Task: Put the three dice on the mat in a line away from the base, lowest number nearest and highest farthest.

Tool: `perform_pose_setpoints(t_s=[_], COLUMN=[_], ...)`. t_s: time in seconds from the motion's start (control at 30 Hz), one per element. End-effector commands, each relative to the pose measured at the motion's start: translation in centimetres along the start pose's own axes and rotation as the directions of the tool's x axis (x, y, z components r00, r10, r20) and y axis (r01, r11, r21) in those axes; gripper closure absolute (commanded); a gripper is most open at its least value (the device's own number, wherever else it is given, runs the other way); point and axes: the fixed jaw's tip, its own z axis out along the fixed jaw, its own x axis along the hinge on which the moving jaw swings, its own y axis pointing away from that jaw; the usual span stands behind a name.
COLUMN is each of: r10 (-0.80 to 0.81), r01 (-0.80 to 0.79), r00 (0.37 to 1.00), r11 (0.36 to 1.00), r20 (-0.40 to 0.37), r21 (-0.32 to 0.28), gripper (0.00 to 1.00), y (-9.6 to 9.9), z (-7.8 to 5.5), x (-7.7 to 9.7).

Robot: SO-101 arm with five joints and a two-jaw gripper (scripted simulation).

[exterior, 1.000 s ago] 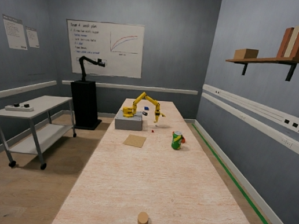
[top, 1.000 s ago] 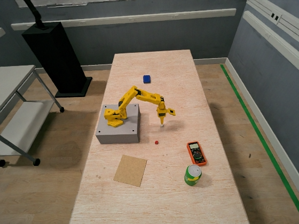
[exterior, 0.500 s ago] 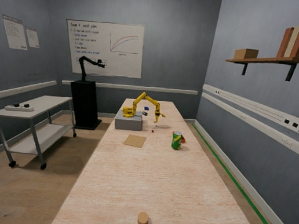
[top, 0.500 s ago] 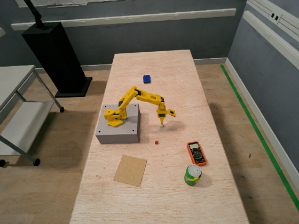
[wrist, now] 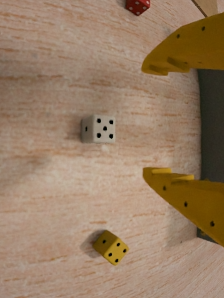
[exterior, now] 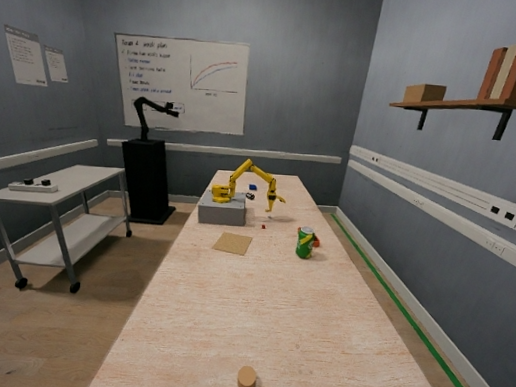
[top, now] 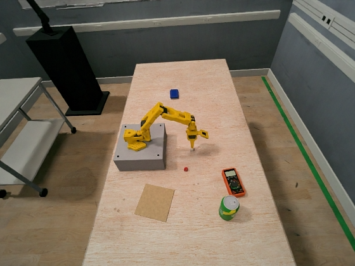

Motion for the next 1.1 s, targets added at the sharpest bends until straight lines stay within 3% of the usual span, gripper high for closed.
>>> perform_pose_setpoints(t_s=[0.0, 0.37, 1.07], r10=[0.020, 0.020, 0.020], r01=[-0.020, -0.020, -0.020], r00=[1.000, 1.000, 1.000], r11=[1.000, 1.000, 1.000], r20=[-0.016, -0.016, -0.016], r21=[0.001, 0.001, 0.001], gripper=[0.75, 0.75, 0.75], y=[-0.2, -0.2, -0.2], z=[0.3, 1.2, 4.3], x=[0.1, 0.1, 0.2])
